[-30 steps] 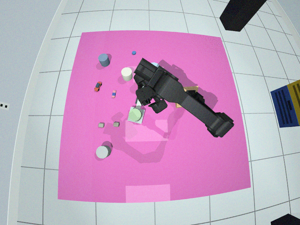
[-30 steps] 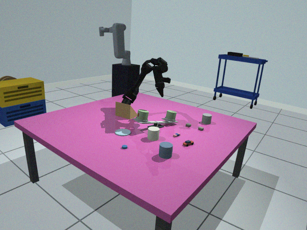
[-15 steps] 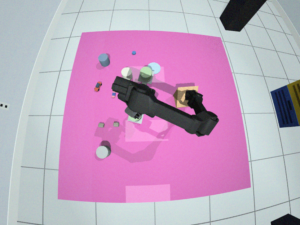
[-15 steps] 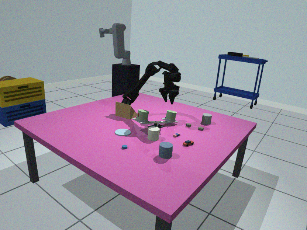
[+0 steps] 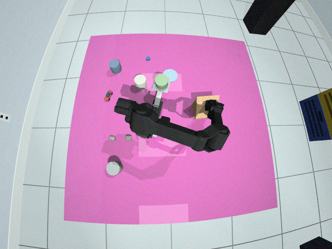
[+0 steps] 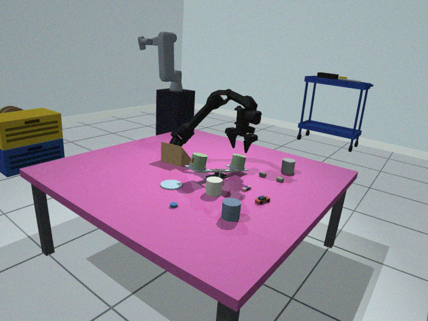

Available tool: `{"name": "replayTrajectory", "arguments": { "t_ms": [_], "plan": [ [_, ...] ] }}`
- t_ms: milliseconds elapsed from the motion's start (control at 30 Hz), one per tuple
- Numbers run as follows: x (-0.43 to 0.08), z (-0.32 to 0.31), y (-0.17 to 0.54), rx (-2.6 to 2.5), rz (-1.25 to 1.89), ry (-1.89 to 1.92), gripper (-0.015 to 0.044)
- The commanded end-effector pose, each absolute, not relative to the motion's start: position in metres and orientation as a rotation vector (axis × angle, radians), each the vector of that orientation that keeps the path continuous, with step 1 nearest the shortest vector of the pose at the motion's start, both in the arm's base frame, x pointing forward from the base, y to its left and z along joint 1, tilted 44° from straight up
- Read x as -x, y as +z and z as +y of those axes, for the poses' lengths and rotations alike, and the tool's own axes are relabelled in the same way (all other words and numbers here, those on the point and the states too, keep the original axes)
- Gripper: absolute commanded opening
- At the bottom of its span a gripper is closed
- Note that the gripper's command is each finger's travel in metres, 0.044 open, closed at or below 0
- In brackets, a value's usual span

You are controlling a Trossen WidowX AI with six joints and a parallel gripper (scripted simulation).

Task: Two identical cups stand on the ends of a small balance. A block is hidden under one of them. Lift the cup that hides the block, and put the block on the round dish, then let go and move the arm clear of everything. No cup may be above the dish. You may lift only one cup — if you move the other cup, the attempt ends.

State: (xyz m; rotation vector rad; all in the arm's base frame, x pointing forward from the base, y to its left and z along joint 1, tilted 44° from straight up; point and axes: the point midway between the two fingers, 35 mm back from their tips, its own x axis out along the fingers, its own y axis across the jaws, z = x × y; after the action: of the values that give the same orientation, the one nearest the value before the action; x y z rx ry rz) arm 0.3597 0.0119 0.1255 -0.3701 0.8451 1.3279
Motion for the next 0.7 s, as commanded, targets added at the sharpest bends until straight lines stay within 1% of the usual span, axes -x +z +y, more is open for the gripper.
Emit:
{"name": "replayTrajectory", "arguments": {
  "t_ms": [0, 667],
  "plan": [
    [-0.359, 0.021, 0.117, 0.371, 0.849, 1.335, 0.0440],
    [-0.360, 0.039, 0.097, 0.372, 0.848, 1.334, 0.0440]
  ]
}}
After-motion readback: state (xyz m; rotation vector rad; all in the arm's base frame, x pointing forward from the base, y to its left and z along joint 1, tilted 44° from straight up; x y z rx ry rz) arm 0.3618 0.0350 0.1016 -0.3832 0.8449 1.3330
